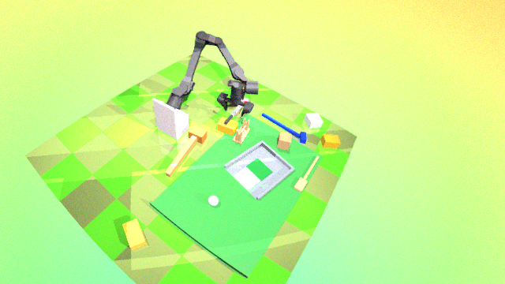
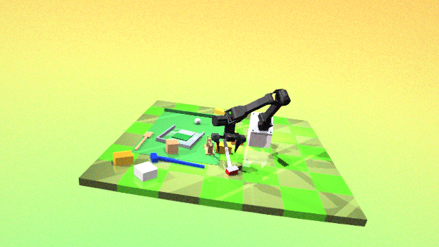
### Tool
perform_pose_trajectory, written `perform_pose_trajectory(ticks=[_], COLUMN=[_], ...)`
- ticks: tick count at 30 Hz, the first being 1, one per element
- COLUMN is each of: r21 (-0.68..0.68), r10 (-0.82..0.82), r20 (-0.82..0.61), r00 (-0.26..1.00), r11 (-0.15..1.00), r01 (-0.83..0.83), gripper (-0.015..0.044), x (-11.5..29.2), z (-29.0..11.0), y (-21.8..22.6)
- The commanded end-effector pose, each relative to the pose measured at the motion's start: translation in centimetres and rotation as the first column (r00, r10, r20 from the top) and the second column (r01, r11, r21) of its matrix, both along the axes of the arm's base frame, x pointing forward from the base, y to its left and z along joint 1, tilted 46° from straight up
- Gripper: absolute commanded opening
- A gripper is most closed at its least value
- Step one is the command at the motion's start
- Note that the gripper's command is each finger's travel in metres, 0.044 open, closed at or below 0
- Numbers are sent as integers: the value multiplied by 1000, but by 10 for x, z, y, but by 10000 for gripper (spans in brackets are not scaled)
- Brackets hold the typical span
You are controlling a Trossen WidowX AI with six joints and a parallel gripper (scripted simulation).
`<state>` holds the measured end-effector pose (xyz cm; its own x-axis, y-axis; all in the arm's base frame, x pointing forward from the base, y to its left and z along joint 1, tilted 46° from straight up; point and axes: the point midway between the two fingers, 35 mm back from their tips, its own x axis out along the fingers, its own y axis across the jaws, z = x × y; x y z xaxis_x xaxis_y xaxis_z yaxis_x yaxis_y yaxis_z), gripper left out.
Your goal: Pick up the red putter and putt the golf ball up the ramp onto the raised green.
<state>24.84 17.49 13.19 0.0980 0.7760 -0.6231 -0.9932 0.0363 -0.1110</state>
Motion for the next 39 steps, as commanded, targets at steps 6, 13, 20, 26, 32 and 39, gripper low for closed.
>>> perform_pose_trajectory(ticks=[6,13,20,26,32,39], r21=[-4,-4,-3,2,2,2], r10=[-5,-5,-5,-1,-1,-1], r20=[-5,-5,-5,1,1,1], r00=[1000,1000,1000,1000,1000,1000], r11=[1000,1000,1000,1000,1000,1000], r01=[5,5,5,1,1,1], gripper=[440,440,440,335,177,13], x=[1,2,2,3,3,3], z=[-8,-16,-21,-17,-17,-17], y=[6,14,19,18,18,18])
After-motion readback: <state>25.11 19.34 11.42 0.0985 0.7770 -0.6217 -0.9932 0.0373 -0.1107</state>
